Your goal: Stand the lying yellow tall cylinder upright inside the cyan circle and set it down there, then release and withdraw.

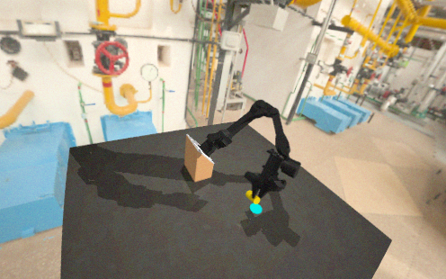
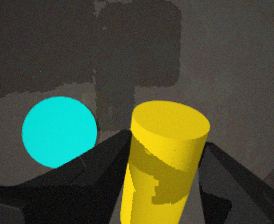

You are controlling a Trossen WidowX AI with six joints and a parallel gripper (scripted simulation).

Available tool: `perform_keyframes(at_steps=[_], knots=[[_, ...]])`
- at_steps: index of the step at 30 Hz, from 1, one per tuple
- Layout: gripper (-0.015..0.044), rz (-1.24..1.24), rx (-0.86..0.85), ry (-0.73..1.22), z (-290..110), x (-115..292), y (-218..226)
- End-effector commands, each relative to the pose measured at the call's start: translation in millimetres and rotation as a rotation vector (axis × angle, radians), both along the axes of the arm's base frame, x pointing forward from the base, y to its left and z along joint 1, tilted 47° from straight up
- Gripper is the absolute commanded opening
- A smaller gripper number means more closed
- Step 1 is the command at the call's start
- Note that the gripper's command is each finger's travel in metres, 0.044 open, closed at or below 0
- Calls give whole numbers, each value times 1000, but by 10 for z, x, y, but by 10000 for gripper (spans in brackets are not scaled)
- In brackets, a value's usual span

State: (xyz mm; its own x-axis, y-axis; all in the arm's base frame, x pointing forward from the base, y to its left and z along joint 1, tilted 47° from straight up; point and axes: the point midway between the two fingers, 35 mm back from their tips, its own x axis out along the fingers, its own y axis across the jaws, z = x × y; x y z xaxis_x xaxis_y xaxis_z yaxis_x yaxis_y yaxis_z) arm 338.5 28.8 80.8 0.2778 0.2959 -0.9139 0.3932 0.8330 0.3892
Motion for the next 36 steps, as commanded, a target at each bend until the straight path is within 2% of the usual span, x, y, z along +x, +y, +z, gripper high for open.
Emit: perform_keyframes(at_steps=[1, 36], knots=[[105, -14, -21, -22, 15, 3, 1], [105, -116, -162, -176, -7, 52, 33]])
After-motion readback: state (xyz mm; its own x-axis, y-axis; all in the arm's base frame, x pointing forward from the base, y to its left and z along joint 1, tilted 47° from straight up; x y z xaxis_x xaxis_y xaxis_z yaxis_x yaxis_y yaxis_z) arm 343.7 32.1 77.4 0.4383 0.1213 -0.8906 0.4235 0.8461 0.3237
